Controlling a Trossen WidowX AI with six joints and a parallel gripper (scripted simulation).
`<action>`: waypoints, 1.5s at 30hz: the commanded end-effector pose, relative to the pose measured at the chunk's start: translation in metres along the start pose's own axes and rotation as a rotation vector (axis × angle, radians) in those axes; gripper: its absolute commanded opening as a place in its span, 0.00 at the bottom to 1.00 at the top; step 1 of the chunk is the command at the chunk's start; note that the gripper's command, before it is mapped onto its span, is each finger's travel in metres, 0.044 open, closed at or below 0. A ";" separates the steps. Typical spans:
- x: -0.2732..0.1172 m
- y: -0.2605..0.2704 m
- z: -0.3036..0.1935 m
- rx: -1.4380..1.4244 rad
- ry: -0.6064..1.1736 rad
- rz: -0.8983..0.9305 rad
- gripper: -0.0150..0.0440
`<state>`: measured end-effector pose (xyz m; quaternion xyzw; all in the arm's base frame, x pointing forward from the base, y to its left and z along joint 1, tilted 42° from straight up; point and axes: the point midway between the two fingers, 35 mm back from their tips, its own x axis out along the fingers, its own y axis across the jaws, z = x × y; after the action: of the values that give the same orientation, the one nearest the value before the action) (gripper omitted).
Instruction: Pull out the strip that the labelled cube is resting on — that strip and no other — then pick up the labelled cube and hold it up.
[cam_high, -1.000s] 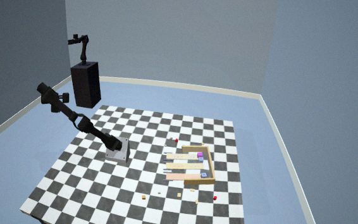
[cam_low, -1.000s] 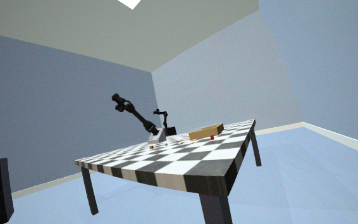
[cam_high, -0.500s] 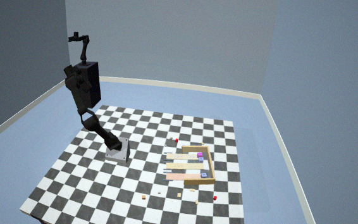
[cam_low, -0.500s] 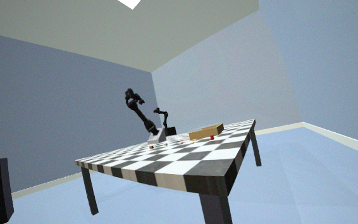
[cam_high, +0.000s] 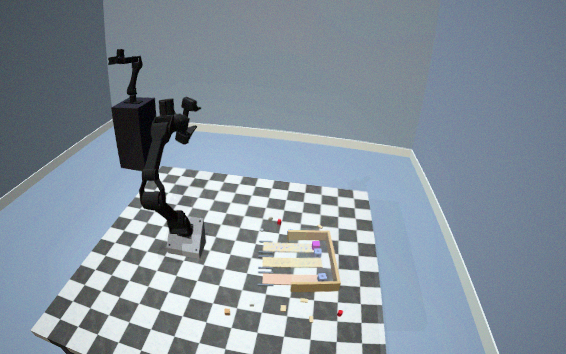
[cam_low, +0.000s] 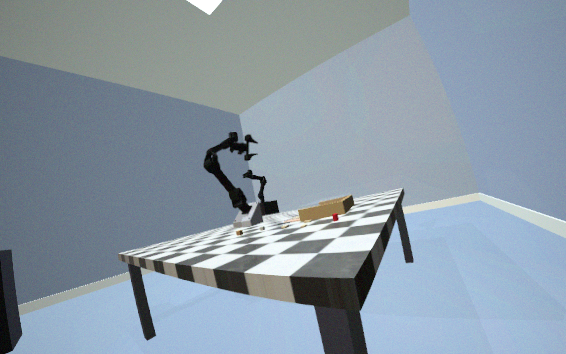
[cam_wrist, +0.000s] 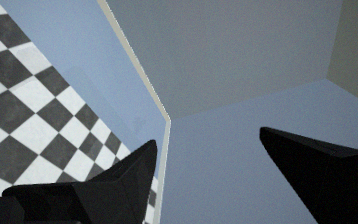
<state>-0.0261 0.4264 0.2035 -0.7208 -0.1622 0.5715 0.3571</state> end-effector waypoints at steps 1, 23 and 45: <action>0.023 0.006 -0.071 0.250 0.162 -0.036 0.93; -0.017 0.195 -0.383 1.468 1.071 -0.597 0.93; -0.045 0.240 -0.405 1.609 1.221 -0.747 0.89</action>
<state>0.2988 0.0998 0.1046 -0.3433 0.2552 -0.0872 0.8997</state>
